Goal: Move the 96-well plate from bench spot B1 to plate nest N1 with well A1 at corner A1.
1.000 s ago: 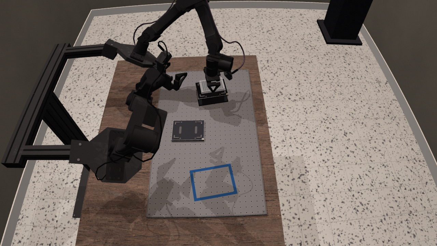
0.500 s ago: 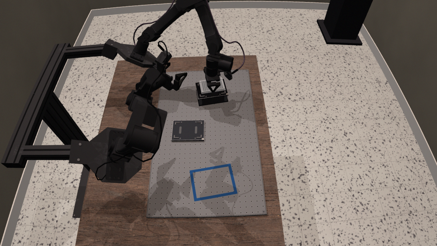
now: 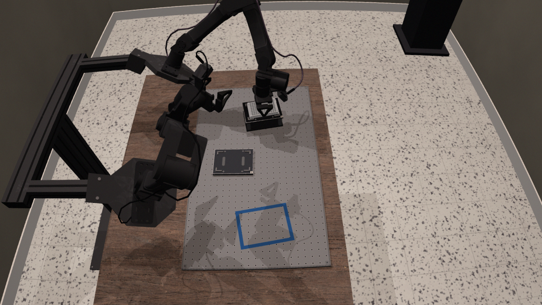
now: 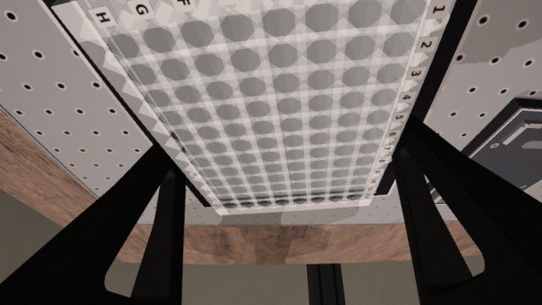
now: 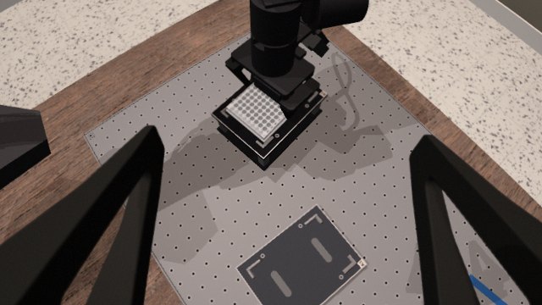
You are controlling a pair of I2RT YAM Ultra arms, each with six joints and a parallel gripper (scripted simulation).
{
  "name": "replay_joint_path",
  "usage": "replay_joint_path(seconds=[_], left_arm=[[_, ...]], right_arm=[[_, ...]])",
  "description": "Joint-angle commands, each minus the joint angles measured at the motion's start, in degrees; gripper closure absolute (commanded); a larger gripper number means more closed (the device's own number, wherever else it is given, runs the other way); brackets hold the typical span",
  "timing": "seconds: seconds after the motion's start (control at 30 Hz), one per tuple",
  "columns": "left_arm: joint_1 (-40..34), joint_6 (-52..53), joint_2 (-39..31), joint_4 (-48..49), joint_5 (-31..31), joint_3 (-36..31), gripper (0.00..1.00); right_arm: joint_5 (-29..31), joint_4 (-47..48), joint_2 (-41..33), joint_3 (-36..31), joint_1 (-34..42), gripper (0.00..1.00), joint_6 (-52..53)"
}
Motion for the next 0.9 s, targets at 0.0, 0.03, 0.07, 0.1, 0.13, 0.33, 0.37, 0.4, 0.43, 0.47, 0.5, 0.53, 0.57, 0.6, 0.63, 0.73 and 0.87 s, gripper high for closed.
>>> replay_joint_path(seconds=[0.0,0.03,0.07,0.1,0.13,0.33,0.37,0.4,0.43,0.47,0.5,0.53,0.57,0.6,0.63,0.73,0.87], left_arm=[[0.77,1.21,1.99,1.58,1.23,1.26,0.19],[0.95,1.22,2.27,1.44,1.34,1.4,0.19],[1.09,1.19,2.51,1.21,1.45,1.58,0.19],[1.09,1.19,2.51,1.21,1.45,1.58,0.19],[1.09,1.19,2.51,1.21,1.45,1.58,0.19],[0.07,-0.64,0.57,-3.65,0.9,3.05,0.19],[0.07,-0.62,0.58,-3.66,0.9,3.06,0.19],[0.07,-0.6,0.58,-3.67,0.9,3.07,0.19],[0.07,-0.57,0.59,-3.67,0.9,3.07,0.19],[0.07,-0.57,0.59,-3.68,0.9,3.08,0.19],[0.07,-0.57,0.59,-3.68,0.9,3.08,0.19],[0.07,-0.57,0.59,-3.68,0.9,3.08,0.19],[0.07,-0.57,0.59,-3.68,0.9,3.08,0.19],[-0.13,-0.94,0.44,-3.9,0.87,3.09,0.19],[-0.45,-1.05,0.28,-4.13,0.84,3.11,0.19],[-0.62,-1.2,0.09,-4.43,0.81,3.13,0.19],[-1.14,-1.78,-1.2,-5.59,0.65,3.24,0.19]], right_arm=[[-0.23,1.06,0.0,0.21,0.6,0.0,-0.12],[-0.23,1.06,0.0,0.21,0.6,0.0,-0.12],[-0.23,1.06,0.0,0.21,0.6,0.0,-0.12],[-0.23,1.06,0.0,0.21,0.6,0.0,-0.12],[-0.23,1.06,0.0,0.21,0.6,0.0,-0.12],[-0.23,1.06,0.0,0.21,0.6,0.0,-0.12],[-0.23,1.06,0.0,0.21,0.6,0.0,-0.12],[-0.23,1.06,0.0,0.21,0.6,0.0,-0.12],[-0.23,1.06,0.0,0.21,0.6,0.0,-0.12],[-0.23,1.06,0.0,0.21,0.6,0.0,-0.12],[-0.23,1.06,0.0,0.21,0.6,0.0,-0.12],[-0.23,1.06,0.0,0.21,0.6,0.0,-0.12],[-0.23,1.06,0.0,0.21,0.6,0.0,-0.12],[-0.23,1.06,0.0,0.21,0.6,0.0,-0.12],[-0.23,1.06,0.0,0.21,0.6,0.0,-0.12],[-0.23,1.06,0.0,0.21,0.6,0.0,-0.12],[-0.23,1.06,0.0,0.21,0.6,0.0,-0.12]])
